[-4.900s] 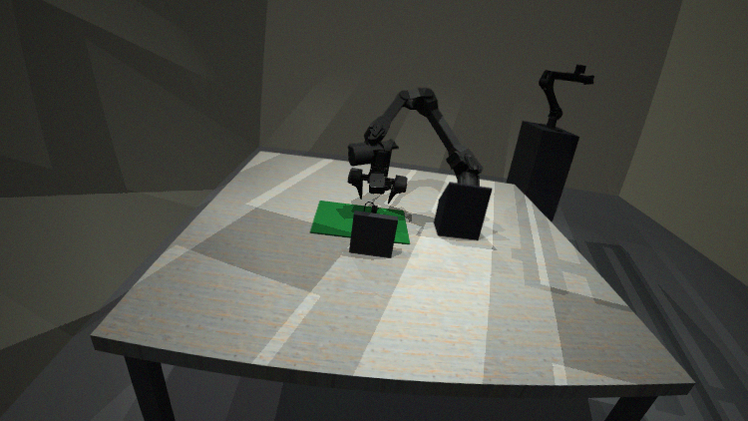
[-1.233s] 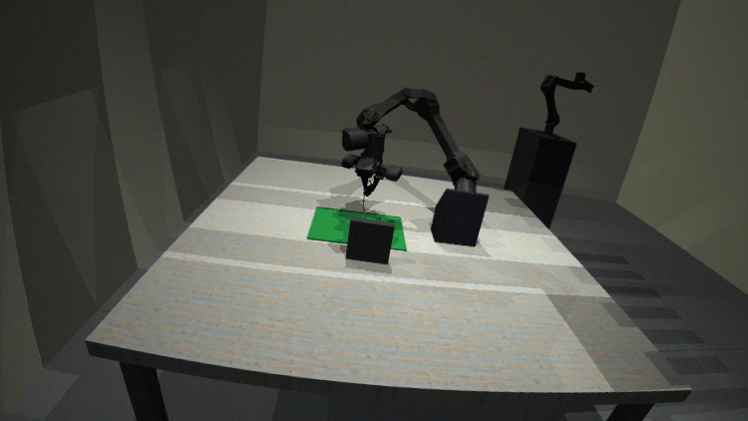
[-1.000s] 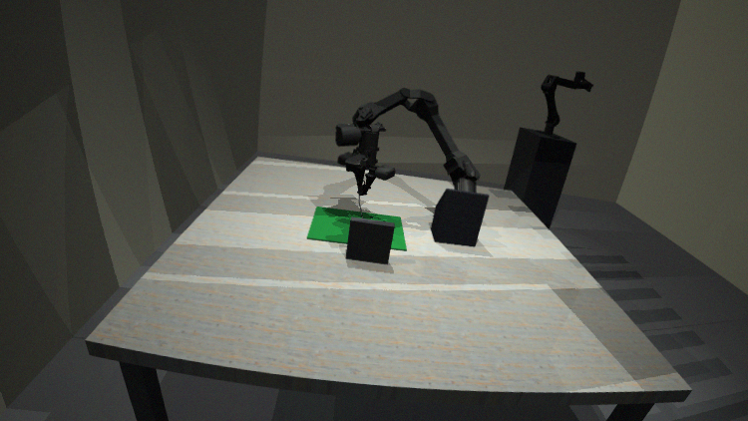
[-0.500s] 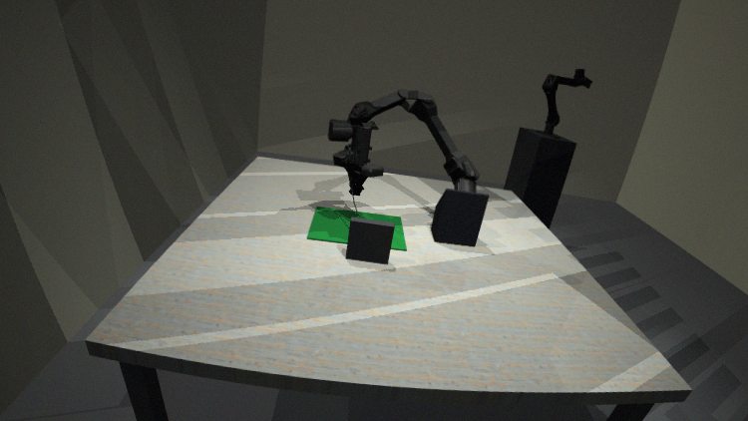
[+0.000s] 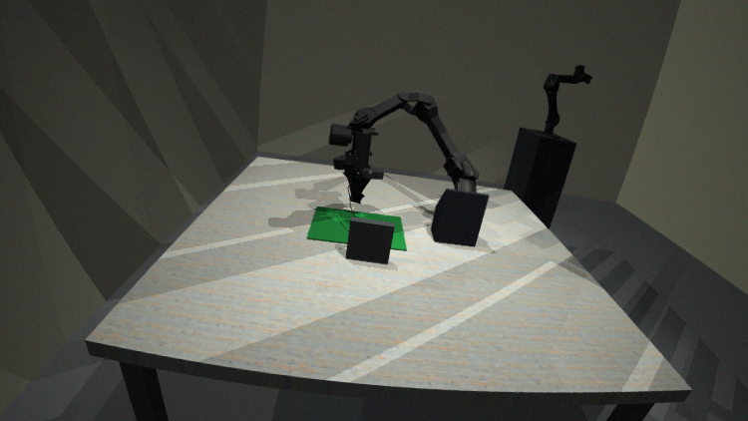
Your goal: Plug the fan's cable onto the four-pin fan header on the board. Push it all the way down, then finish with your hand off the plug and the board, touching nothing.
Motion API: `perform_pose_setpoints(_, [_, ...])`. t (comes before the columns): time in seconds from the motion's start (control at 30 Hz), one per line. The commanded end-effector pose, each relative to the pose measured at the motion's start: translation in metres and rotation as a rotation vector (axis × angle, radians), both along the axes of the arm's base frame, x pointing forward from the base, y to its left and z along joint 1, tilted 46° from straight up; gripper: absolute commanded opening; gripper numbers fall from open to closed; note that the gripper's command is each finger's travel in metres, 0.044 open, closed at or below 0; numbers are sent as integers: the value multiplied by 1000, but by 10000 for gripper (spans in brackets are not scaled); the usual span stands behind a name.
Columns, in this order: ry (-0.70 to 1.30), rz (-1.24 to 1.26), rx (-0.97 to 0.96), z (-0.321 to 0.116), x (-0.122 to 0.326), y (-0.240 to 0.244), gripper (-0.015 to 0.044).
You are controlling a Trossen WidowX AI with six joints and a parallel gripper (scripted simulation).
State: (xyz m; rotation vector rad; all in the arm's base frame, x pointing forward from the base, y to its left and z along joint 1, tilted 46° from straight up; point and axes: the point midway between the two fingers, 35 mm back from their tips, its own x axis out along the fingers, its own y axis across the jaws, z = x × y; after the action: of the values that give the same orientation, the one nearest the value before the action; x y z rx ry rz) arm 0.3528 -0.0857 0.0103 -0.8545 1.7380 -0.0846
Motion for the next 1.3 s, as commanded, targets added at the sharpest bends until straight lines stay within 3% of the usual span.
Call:
perform_pose_setpoints(0.0, [-13, 0, 47, -5, -3, -2, 0])
perform_pose_setpoints(1.27, [-233, 87, 400, -33, -6, -13, 0])
